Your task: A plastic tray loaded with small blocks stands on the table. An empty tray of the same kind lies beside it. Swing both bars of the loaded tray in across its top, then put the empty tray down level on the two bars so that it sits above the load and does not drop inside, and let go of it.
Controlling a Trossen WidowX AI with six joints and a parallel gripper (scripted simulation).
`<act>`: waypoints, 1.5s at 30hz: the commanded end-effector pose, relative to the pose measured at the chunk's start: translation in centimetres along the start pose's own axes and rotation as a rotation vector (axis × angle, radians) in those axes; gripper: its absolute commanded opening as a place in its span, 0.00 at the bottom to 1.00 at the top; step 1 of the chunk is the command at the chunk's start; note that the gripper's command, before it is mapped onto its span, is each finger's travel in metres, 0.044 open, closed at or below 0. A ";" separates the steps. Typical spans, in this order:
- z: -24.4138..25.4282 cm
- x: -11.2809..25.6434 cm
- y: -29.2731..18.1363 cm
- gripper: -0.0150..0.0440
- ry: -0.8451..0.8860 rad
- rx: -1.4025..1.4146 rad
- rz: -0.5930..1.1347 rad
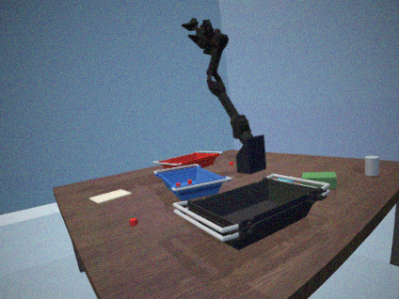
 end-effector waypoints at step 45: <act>18.8 -29.5 -0.6 0.40 0.644 3.027 -0.308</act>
Point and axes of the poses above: the point midway between the two fingers, 35 mm back from their tips, its own x axis back along the fingers, its own z axis across the jaws, y = z × x, the point moved 5 cm from there along x, back along the fingers, and after that the axes turned 13 degrees about x, right-handed, at the moved point
